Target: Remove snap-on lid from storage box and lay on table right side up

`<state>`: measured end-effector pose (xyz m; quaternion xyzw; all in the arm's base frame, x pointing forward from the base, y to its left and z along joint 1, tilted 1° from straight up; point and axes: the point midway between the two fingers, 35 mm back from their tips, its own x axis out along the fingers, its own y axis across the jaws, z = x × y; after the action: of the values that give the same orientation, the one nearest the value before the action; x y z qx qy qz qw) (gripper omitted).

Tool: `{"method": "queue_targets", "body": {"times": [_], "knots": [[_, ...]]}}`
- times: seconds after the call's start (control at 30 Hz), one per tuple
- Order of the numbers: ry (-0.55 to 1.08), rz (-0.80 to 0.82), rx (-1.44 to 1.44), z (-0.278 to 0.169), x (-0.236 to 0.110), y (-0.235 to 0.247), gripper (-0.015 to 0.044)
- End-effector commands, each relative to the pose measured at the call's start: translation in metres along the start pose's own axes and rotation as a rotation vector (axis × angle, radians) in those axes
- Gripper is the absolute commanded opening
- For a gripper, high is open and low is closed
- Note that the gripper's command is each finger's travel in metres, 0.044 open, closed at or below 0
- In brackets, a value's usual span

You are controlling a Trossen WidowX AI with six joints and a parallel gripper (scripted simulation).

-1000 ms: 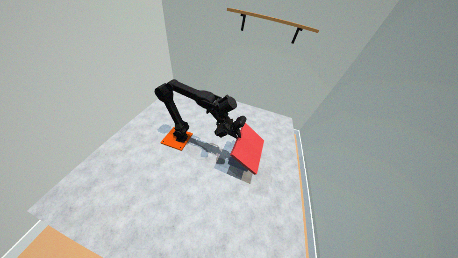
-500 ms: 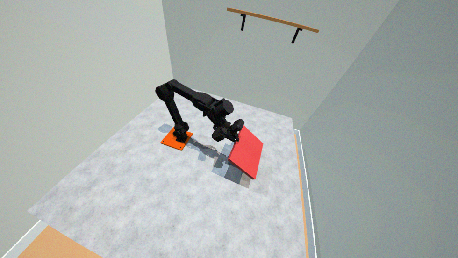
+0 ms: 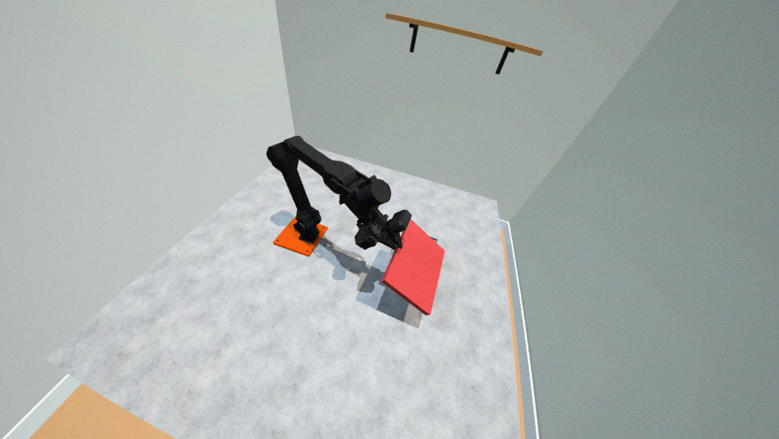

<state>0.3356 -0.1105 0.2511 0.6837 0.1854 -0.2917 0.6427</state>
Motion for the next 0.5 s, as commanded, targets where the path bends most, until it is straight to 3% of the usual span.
{"method": "queue_targets", "body": {"times": [0.0, 0.47], "knots": [[0.005, 0.011, -0.005, 0.008, -0.002, 0.003, 0.0], [0.003, 0.01, -0.008, 0.035, -0.003, 0.002, 0.0]]}}
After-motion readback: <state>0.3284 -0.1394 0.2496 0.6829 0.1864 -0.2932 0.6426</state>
